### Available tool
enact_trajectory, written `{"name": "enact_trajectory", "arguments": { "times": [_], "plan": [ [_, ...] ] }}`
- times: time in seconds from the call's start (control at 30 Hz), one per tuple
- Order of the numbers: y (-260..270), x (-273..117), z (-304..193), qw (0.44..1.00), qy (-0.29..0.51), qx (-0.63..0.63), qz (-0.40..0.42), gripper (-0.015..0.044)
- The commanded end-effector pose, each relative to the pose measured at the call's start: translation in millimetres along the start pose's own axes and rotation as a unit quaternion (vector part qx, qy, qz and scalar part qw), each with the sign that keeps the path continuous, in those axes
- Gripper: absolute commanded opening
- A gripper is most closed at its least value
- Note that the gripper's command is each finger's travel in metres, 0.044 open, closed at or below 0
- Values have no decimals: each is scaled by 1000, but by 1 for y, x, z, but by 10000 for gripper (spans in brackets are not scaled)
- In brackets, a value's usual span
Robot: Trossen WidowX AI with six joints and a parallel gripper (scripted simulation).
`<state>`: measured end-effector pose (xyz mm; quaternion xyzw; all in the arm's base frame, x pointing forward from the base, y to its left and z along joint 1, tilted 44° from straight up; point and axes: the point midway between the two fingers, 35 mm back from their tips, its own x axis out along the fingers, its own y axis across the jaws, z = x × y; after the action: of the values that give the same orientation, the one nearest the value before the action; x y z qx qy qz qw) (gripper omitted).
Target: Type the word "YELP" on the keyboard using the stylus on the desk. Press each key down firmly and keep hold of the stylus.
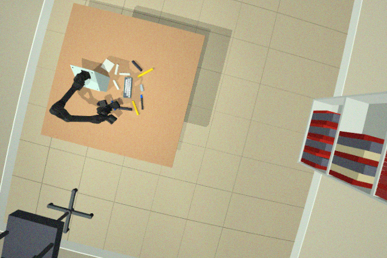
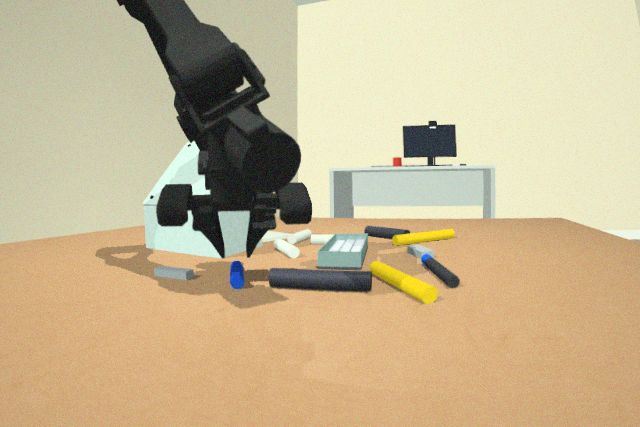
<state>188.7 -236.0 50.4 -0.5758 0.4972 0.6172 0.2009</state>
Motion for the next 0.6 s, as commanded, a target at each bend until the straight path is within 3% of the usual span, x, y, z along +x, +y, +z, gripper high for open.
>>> {"name": "enact_trajectory", "arguments": {
  "times": [0.0,0.57],
  "plan": [
    [0,5,-1,1000,-3,-2,0,150],
    [0,13,-6,1000,-3,-2,1,150]
  ]
}}
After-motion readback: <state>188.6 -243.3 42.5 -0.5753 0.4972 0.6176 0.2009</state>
